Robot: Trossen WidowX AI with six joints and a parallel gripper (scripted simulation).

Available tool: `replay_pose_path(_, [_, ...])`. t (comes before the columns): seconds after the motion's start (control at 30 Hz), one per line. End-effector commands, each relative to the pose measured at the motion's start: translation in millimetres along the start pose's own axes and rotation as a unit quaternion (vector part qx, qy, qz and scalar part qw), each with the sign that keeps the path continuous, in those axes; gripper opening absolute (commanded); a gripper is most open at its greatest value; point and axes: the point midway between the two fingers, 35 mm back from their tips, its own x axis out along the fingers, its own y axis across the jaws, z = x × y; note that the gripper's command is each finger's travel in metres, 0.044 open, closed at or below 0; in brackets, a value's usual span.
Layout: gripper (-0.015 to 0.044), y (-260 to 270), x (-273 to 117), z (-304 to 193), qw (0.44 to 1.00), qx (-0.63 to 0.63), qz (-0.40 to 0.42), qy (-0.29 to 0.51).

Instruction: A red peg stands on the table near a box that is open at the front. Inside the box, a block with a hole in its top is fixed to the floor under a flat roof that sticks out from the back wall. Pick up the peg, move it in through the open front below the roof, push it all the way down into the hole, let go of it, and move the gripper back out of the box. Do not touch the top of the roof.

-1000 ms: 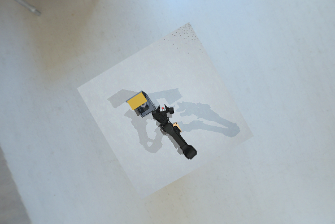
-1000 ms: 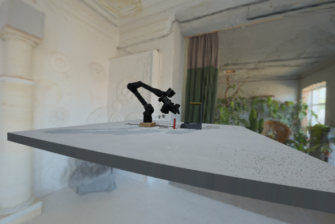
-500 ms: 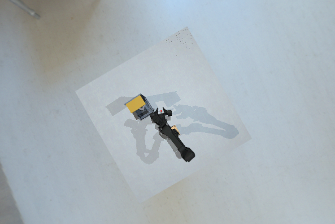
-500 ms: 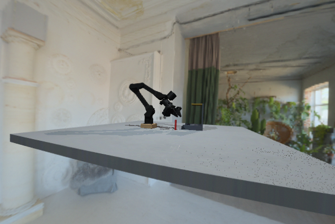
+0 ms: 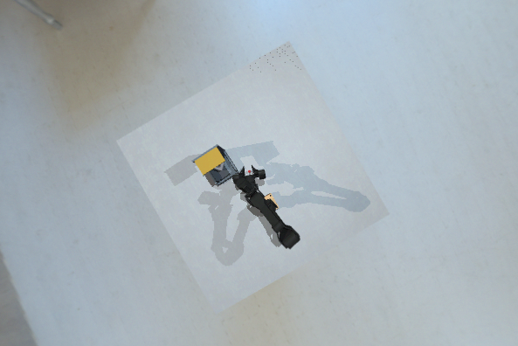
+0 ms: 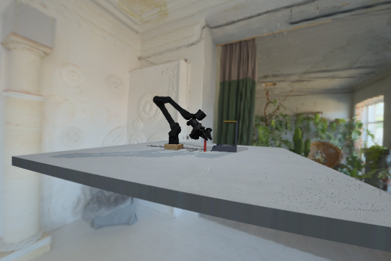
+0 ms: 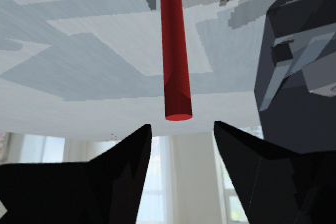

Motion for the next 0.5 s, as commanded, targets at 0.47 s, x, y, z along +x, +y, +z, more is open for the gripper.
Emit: replay_pose_path(0.47, [0.0220, 3, 16, 28, 1.000, -0.003, 0.002, -0.006])
